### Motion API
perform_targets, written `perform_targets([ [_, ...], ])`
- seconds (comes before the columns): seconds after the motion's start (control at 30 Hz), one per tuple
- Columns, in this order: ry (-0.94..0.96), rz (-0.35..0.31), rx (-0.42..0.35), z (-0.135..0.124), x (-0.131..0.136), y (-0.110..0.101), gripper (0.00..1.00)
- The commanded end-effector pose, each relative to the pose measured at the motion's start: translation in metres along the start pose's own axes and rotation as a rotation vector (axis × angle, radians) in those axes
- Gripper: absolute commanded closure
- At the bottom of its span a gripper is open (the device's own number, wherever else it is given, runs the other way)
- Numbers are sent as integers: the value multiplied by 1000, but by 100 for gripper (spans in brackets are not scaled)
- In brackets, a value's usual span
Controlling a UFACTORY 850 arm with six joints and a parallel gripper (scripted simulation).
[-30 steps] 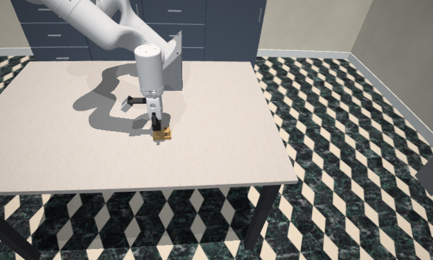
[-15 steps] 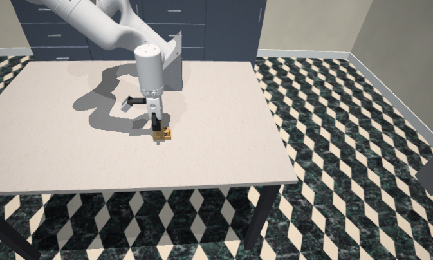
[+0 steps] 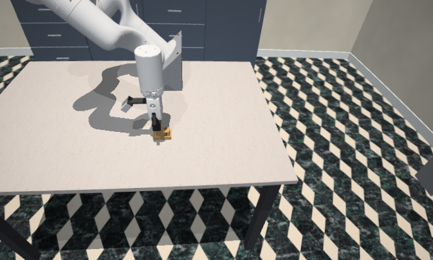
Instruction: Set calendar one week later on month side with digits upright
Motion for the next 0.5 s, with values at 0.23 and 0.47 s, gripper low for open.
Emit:
perform_targets([
  [0.23, 0, 1, 0, 0, -1, 6, 73],
  [0.47, 0, 1, 0, 0, -1, 10, 73],
])
Point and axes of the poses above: the point where the finger pads meet when closed, its own y axis out along the fingers, its own x axis across the jaws, z = x × y, the point moved 9 cm from there along -y, back along the fingers, and after that the axes turned 5 degrees about y, right-handed, at the moved point
